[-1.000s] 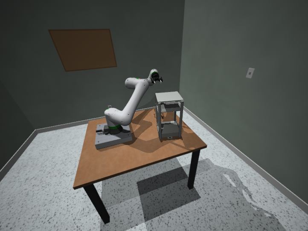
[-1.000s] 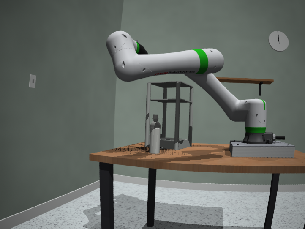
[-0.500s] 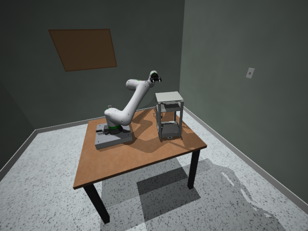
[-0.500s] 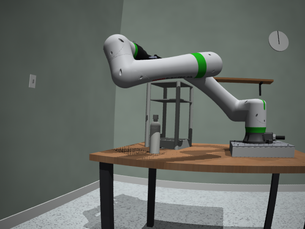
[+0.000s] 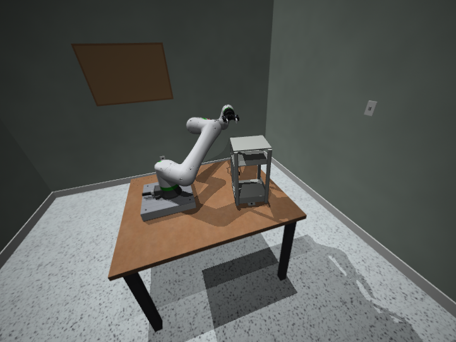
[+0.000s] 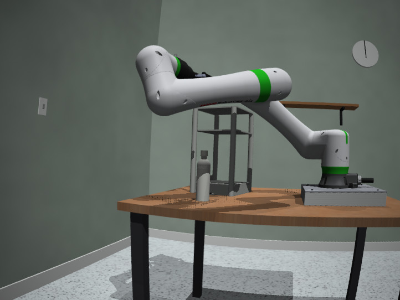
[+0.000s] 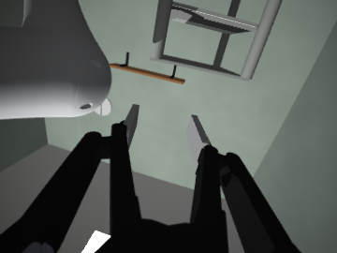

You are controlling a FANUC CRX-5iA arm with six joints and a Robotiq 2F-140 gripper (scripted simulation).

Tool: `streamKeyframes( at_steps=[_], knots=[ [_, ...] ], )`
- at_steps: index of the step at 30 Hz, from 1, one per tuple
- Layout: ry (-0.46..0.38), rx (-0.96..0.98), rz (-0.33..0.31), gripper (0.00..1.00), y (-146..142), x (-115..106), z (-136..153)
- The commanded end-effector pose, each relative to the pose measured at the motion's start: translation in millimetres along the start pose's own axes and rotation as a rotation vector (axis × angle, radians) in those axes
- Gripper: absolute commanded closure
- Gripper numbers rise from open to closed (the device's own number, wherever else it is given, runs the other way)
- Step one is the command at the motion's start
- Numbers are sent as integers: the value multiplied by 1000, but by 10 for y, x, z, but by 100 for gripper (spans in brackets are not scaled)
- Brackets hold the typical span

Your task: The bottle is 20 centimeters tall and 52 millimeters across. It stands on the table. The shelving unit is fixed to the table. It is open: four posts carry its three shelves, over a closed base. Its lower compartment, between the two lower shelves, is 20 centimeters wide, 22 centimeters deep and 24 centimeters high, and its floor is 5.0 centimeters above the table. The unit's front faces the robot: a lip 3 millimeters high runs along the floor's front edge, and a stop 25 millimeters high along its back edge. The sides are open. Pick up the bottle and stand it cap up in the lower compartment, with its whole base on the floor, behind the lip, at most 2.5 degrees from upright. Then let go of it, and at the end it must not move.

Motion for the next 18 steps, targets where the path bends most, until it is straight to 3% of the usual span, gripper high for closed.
streamKeyframes(
  at_steps=[1, 18],
  knots=[
    [0, 0, 0, 57, -1, 0, -5],
    [0, 0, 0, 57, -6, 0, -87]
  ],
)
Point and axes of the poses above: the point where the finger pads meet when closed, its own x axis out along the fingers, its own y axis across the jaws, z = x × y, the point moved 7 cm from there along -x, back along the fingers, and after that the axes turned 4 degrees about x, right-handed, at the moved point
